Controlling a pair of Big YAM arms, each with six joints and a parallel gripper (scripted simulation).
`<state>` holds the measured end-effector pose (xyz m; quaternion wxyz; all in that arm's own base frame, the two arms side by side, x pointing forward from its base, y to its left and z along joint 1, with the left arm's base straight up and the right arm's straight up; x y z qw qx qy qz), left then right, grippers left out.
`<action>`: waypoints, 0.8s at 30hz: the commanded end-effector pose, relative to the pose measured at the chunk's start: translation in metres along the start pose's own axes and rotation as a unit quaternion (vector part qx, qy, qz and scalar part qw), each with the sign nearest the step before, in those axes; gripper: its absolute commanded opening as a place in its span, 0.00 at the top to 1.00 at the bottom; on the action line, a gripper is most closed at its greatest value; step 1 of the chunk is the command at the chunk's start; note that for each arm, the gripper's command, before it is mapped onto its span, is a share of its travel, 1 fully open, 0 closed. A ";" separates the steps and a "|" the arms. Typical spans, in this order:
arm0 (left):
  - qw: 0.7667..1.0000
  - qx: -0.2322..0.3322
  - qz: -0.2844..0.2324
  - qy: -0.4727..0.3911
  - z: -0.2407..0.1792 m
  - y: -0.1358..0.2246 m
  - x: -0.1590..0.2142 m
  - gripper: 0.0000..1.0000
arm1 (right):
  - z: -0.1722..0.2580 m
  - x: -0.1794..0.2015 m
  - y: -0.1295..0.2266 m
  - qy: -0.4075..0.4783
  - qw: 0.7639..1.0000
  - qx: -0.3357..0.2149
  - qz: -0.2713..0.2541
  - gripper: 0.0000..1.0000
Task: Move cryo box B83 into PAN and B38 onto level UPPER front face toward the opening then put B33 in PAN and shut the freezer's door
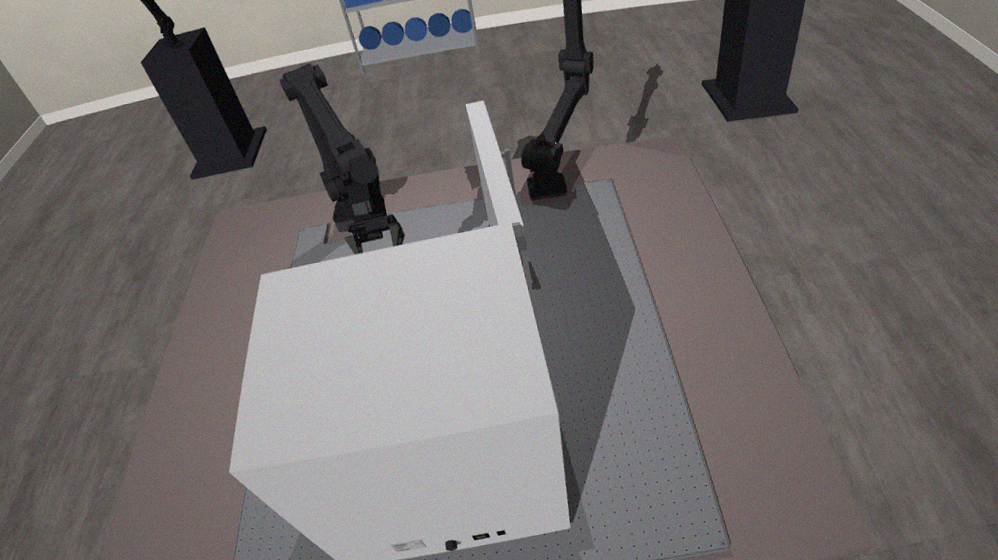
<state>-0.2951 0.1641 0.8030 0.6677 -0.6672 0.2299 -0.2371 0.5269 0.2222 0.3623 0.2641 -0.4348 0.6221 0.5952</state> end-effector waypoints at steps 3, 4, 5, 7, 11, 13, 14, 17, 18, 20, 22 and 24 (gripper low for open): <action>1.000 -0.004 0.018 0.006 0.002 -0.001 0.010 1.00 | -0.011 -0.013 0.008 -0.009 1.000 0.006 -0.025 0.23; 1.000 -0.004 0.018 0.006 0.002 -0.001 0.010 1.00 | -0.011 -0.013 0.008 -0.009 1.000 0.006 -0.025 0.23; 1.000 -0.004 0.018 0.006 0.002 -0.001 0.010 1.00 | -0.011 -0.017 0.009 -0.010 1.000 0.006 -0.029 0.23; 1.000 -0.004 0.018 0.006 0.002 -0.001 0.010 1.00 | -0.012 -0.022 0.011 -0.011 0.999 0.006 -0.033 0.23; 1.000 -0.004 0.018 0.006 0.002 -0.001 0.010 1.00 | -0.013 -0.033 0.015 -0.014 0.999 0.006 -0.043 0.23; 1.000 -0.004 0.018 0.006 0.002 -0.001 0.010 1.00 | -0.014 -0.038 0.018 -0.015 0.999 0.006 -0.048 0.23; 1.000 -0.004 0.018 0.006 0.002 -0.001 0.010 1.00 | -0.015 -0.041 0.019 -0.016 0.999 0.006 -0.050 0.23; 1.000 -0.004 0.018 0.006 0.002 -0.001 0.010 1.00 | -0.015 -0.033 0.015 -0.022 0.999 0.015 -0.030 0.23; 1.000 -0.004 0.018 0.006 0.002 -0.001 0.010 1.00 | -0.016 -0.010 0.011 -0.019 1.000 0.015 -0.018 0.23; 1.000 -0.004 0.018 0.006 0.002 -0.001 0.010 1.00 | -0.018 -0.008 0.011 -0.017 1.000 0.014 -0.022 0.23; 1.000 -0.004 0.018 0.006 0.002 -0.001 0.010 1.00 | -0.020 -0.006 0.010 -0.012 1.000 0.012 -0.022 0.23; 1.000 -0.004 0.018 0.006 0.002 -0.001 0.010 1.00 | -0.024 -0.001 0.010 -0.009 1.000 0.012 -0.022 0.23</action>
Point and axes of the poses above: on each arm, the point where the finger pads meet when closed, its own y axis back along the fingers, its own z axis across the jaws, x = y × z, the point moved 8 cm from there along y, back along the fingers, and after that the axes turned 10 degrees about y, right-handed, at the moved point
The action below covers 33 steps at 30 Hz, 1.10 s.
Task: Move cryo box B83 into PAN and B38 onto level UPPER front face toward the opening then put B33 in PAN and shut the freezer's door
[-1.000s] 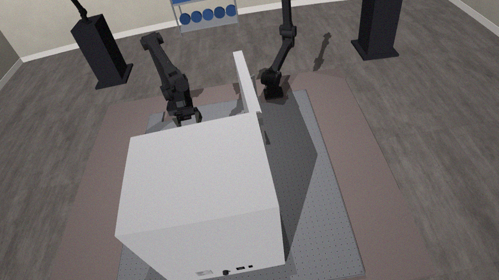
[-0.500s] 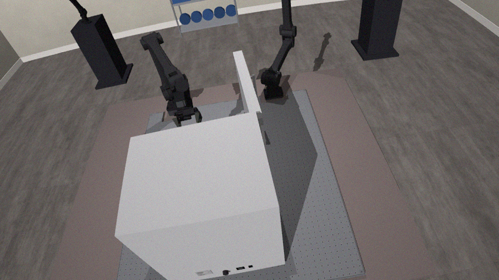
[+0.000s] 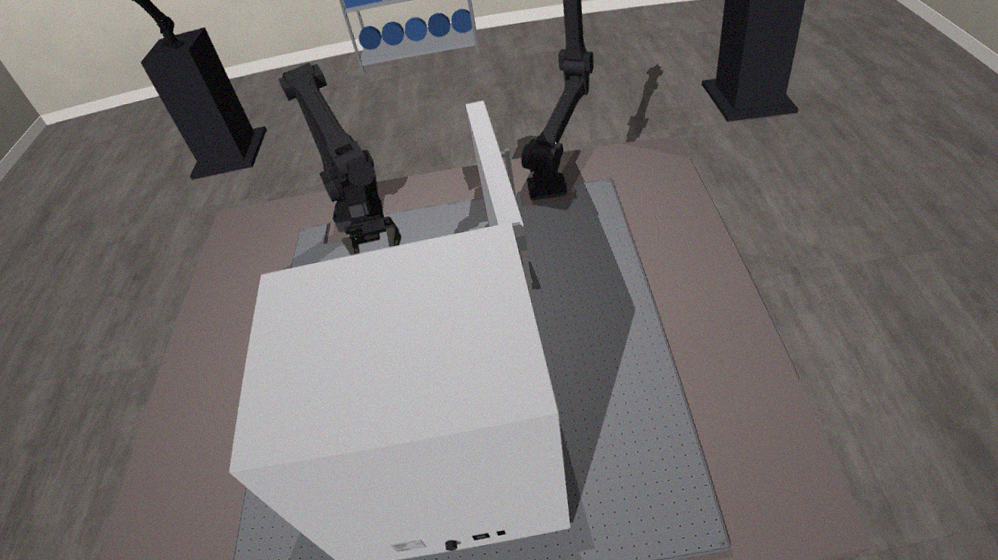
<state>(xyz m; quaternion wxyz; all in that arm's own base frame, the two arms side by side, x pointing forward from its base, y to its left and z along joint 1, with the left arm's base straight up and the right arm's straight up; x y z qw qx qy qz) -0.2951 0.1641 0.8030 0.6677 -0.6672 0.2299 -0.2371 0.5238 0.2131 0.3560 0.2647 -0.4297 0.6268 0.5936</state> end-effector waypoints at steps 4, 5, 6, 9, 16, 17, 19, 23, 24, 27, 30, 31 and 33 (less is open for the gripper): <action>1.000 -0.004 0.018 0.006 0.002 -0.001 0.010 1.00 | -0.025 0.001 0.008 -0.007 1.000 0.007 -0.026 0.23; 1.000 -0.004 0.018 0.006 0.002 -0.001 0.010 1.00 | -0.027 0.003 0.007 -0.007 1.000 0.007 -0.026 0.23; 1.000 -0.004 0.018 0.006 0.002 -0.001 0.010 1.00 | -0.030 0.006 0.007 -0.007 1.000 0.007 -0.026 0.23; 1.000 -0.004 0.018 0.006 0.002 -0.001 0.010 1.00 | -0.036 0.013 0.006 -0.014 0.999 0.018 -0.025 0.23; 1.000 -0.004 0.018 0.006 0.002 -0.001 0.010 1.00 | -0.047 0.025 0.004 -0.011 1.000 0.015 -0.025 0.23; 1.000 -0.004 0.018 0.006 0.002 -0.001 0.010 1.00 | -0.049 0.027 0.004 -0.011 1.000 0.015 -0.025 0.23; 1.000 -0.004 0.018 0.006 0.002 -0.001 0.010 1.00 | -0.054 0.032 0.003 -0.011 1.000 0.015 -0.025 0.23; 1.000 -0.004 0.018 0.006 0.002 -0.001 0.010 1.00 | -0.063 0.041 0.002 -0.010 1.000 0.016 -0.025 0.23; 1.000 -0.004 0.018 0.006 0.002 -0.001 0.010 1.00 | -0.065 0.043 0.001 -0.010 1.000 0.016 -0.025 0.23; 1.000 -0.004 0.018 0.006 0.002 -0.001 0.010 1.00 | -0.071 0.050 0.000 -0.015 0.999 0.026 -0.024 0.23; 1.000 -0.004 0.018 0.006 0.002 -0.001 0.010 1.00 | -0.076 0.055 -0.001 -0.015 0.999 0.024 -0.024 0.23; 1.000 -0.004 0.018 0.006 0.002 -0.001 0.010 1.00 | -0.076 0.055 -0.001 -0.015 0.999 0.024 -0.024 0.23; 1.000 -0.004 0.018 0.006 0.002 -0.001 0.010 1.00 | -0.080 0.060 -0.001 -0.015 0.999 0.024 -0.024 0.23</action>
Point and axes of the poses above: on each arm, the point where the finger pads meet when closed, its own y axis back along the fingers, its own z axis across the jaws, x = y × z, the point moved 8 cm from there along y, back along the fingers, and after that the axes turned 10 degrees about y, right-handed, at the moved point
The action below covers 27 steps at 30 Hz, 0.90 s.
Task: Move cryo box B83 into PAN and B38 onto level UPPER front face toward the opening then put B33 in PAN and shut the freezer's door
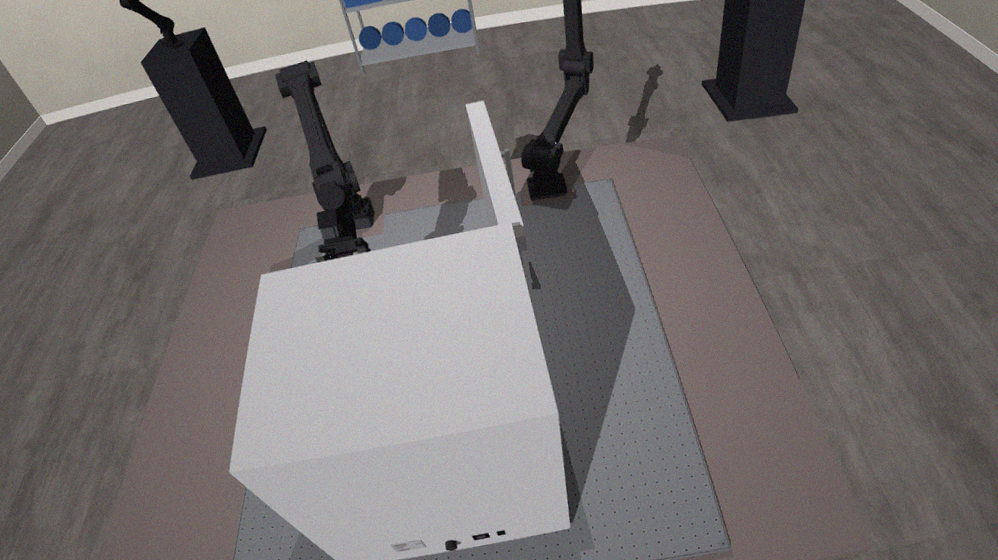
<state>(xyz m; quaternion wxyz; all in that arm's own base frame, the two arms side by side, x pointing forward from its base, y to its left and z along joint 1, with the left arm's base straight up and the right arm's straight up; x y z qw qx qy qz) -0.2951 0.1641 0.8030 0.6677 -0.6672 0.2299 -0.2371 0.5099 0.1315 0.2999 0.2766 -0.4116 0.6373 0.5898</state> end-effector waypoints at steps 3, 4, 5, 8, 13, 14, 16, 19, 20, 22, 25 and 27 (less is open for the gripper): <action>1.000 -0.004 0.018 0.006 0.002 -0.001 0.010 1.00 | -0.020 -0.006 0.008 -0.001 0.999 0.005 -0.032 0.23; 1.000 -0.004 0.018 0.006 0.002 -0.001 0.010 1.00 | -0.022 -0.004 0.008 -0.001 0.999 0.005 -0.032 0.23; 1.000 -0.004 0.018 0.006 0.002 -0.001 0.010 1.00 | -0.024 -0.002 0.007 -0.001 0.999 0.005 -0.032 0.23; 1.000 -0.004 0.018 0.006 0.002 -0.001 0.010 1.00 | -0.032 0.005 0.006 -0.001 0.999 0.005 -0.032 0.23; 1.000 -0.004 0.018 0.006 0.002 -0.001 0.010 1.00 | -0.042 0.016 0.004 -0.006 0.999 0.014 -0.031 0.23; 1.000 -0.004 0.018 0.006 0.002 -0.001 0.010 1.00 | -0.042 0.016 0.004 -0.006 0.999 0.014 -0.031 0.23; 1.000 -0.004 0.018 0.006 0.002 -0.001 0.010 1.00 | -0.045 0.019 0.003 -0.005 0.999 0.014 -0.031 0.23; 1.000 -0.004 0.018 0.006 0.002 -0.001 0.010 1.00 | -0.052 0.025 0.002 -0.005 0.999 0.014 -0.031 0.23; 1.000 -0.004 0.018 0.006 0.002 -0.001 0.010 1.00 | -0.054 0.028 0.001 -0.005 0.999 0.014 -0.031 0.23; 1.000 -0.004 0.018 0.006 0.002 -0.001 0.010 1.00 | -0.059 0.032 0.001 -0.005 0.999 0.014 -0.030 0.23; 1.000 -0.004 0.018 0.006 0.002 -0.001 0.010 1.00 | -0.066 0.041 -0.003 -0.004 1.000 0.014 -0.028 0.23; 1.000 -0.004 0.018 0.006 0.002 -0.001 0.010 1.00 | -0.069 0.047 -0.006 -0.009 0.999 0.023 -0.024 0.23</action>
Point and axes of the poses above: on each arm, the point where the finger pads meet when closed, its own y axis back along the fingers, its own z axis across the jaws, x = y × z, the point moved 8 cm from there along y, back along the fingers, and after that the axes turned 10 degrees about y, right-handed, at the moved point
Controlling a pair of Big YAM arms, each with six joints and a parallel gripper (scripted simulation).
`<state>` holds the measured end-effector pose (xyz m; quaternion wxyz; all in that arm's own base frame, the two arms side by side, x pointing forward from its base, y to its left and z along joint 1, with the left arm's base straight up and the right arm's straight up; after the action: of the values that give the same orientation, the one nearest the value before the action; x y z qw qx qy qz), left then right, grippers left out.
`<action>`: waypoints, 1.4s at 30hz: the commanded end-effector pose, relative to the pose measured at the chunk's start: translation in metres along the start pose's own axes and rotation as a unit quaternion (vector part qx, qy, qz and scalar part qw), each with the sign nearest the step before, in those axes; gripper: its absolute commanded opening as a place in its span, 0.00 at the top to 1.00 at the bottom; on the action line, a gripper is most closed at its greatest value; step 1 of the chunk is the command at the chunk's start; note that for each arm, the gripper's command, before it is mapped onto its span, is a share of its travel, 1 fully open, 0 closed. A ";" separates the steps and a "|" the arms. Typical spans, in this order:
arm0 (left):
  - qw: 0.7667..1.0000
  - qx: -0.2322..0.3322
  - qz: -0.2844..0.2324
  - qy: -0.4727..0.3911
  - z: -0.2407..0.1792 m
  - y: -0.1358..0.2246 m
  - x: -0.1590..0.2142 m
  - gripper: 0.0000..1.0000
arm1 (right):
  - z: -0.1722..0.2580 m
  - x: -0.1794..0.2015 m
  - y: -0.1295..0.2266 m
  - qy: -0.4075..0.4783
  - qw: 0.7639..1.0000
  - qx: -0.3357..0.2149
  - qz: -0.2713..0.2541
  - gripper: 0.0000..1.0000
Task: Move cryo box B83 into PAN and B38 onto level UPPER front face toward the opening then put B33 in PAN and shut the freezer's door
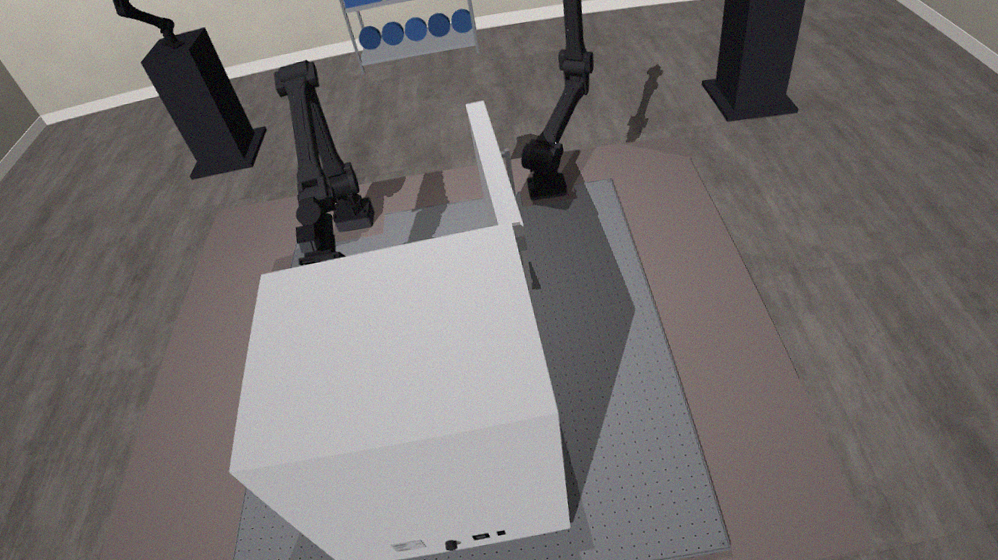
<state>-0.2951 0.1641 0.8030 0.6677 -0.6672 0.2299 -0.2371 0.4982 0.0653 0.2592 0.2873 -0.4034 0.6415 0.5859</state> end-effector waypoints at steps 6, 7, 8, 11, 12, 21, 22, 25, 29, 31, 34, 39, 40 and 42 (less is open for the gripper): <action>1.000 -0.004 0.018 0.006 0.002 -0.001 0.010 1.00 | -0.021 0.004 -0.001 0.000 1.000 0.010 -0.021 0.23; 1.000 -0.004 0.018 0.006 0.002 -0.001 0.010 1.00 | -0.024 0.007 -0.002 0.000 1.000 0.010 -0.020 0.23; 1.000 -0.004 0.018 0.006 0.002 -0.001 0.010 1.00 | -0.026 0.010 -0.004 0.001 1.000 0.009 -0.018 0.23; 1.000 -0.004 0.018 0.006 0.002 -0.001 0.010 1.00 | -0.033 0.021 -0.009 0.001 1.000 0.009 -0.013 0.23; 1.000 -0.004 0.018 0.006 0.002 -0.001 0.010 1.00 | -0.035 0.024 -0.010 0.001 1.000 0.009 -0.012 0.23; 1.000 -0.004 0.018 0.006 0.002 -0.001 0.010 1.00 | -0.054 0.041 -0.013 -0.004 1.000 0.017 -0.012 0.23; 1.000 -0.004 0.018 0.006 0.002 -0.001 0.010 1.00 | -0.054 0.041 -0.013 -0.004 1.000 0.017 -0.012 0.23; 1.000 -0.004 0.018 0.006 0.002 -0.001 0.010 1.00 | -0.061 0.047 -0.014 -0.004 1.000 0.017 -0.012 0.23; 1.000 -0.004 0.018 0.006 0.002 -0.001 0.010 1.00 | -0.071 0.057 -0.016 -0.004 1.000 0.017 -0.011 0.23; 1.000 -0.004 0.018 0.006 0.002 -0.001 0.010 1.00 | -0.076 0.061 -0.017 -0.004 1.000 0.017 -0.011 0.23; 1.000 -0.004 0.018 0.006 0.002 -0.001 0.010 1.00 | -0.082 0.068 -0.019 -0.009 1.000 0.026 -0.009 0.23; 1.000 -0.004 0.018 0.006 0.002 -0.001 0.010 1.00 | -0.089 0.073 -0.019 -0.008 1.000 0.025 -0.012 0.23; 1.000 -0.004 0.018 0.006 0.002 -0.001 0.010 1.00 | -0.094 0.065 -0.015 -0.008 0.999 0.028 -0.024 0.23; 1.000 -0.004 0.018 0.006 0.002 -0.001 0.010 1.00 | -0.096 0.081 -0.021 -0.008 1.000 0.025 -0.010 0.23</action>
<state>-0.2951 0.1641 0.8030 0.6677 -0.6672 0.2299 -0.2371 0.4818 -0.0328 0.1971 0.3027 -0.3885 0.6483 0.5806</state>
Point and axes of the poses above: on each arm, the point where the finger pads meet when closed, its own y axis back along the fingers, its own z axis across the jaws, x = y × z, the point moved 8 cm from there along y, back along the fingers, and after that the axes turned 10 degrees about y, right-handed, at the moved point
